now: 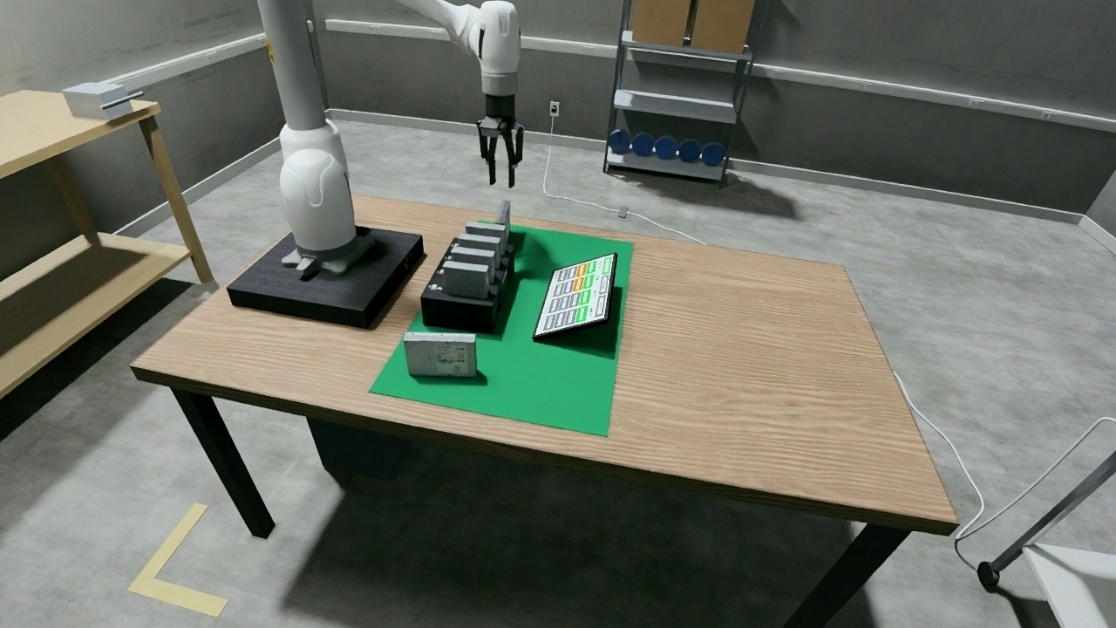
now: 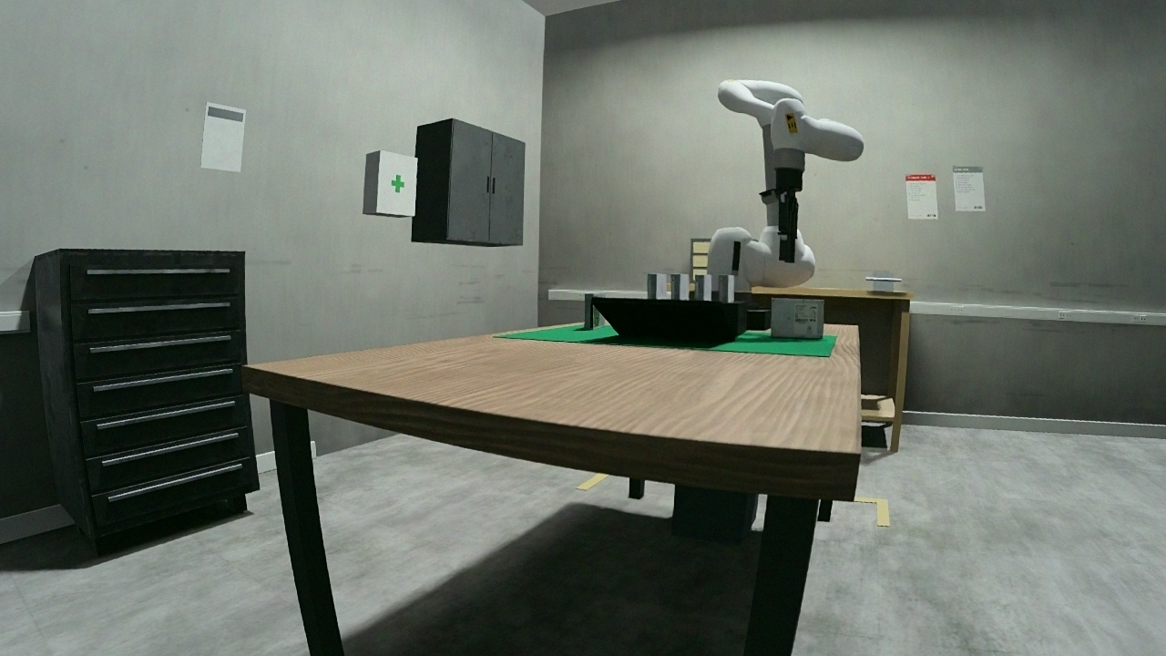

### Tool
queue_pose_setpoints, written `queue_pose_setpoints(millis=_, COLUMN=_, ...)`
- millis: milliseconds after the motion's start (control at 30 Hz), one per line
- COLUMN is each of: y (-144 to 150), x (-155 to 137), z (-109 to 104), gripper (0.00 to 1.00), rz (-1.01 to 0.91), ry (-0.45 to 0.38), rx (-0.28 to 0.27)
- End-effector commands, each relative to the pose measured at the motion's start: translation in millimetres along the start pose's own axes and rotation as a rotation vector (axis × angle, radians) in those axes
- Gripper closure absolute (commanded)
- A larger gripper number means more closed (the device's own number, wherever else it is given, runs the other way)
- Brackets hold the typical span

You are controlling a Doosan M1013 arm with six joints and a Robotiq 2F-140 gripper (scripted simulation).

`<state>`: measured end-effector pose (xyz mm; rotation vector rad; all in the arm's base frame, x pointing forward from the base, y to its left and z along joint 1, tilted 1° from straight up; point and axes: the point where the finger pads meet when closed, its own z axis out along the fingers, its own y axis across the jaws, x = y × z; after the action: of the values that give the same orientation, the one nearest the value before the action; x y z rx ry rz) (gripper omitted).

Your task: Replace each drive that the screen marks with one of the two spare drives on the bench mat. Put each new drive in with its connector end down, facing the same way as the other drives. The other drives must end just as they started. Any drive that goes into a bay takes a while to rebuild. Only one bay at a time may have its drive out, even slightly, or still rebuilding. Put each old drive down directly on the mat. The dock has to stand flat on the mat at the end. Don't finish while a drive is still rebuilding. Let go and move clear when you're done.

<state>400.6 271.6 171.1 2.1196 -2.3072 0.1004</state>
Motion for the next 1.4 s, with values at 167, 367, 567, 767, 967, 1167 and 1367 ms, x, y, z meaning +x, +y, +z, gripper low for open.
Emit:
queue_pose_setpoints(millis=167, y=0, x=0, z=0, gripper=0.60, rz=-0.253, ry=-0.047, rx=-0.045)
queue_pose_setpoints(millis=367, y=0, x=0, z=0, gripper=0.60, rz=-0.253, ry=-0.047, rx=-0.045)
queue_pose_setpoints(millis=567, y=0, x=0, z=0, gripper=0.60, rz=-0.253, ry=-0.047, rx=-0.045)
queue_pose_setpoints(millis=767, y=0, x=0, z=0, gripper=0.60, rz=-0.253, ry=-0.047, rx=-0.045)
queue_pose_setpoints(millis=967, y=0, x=0, z=1, gripper=0.60, rz=-0.253, ry=-0.047, rx=-0.045)
queue_pose_setpoints(millis=1167, y=0, x=0, z=5, gripper=0.60, rz=-0.253, ry=-0.047, rx=-0.045)
queue_pose_setpoints(millis=1367, y=0, x=-1, z=15, gripper=0.60, rz=-0.253, ry=-0.047, rx=-0.045)
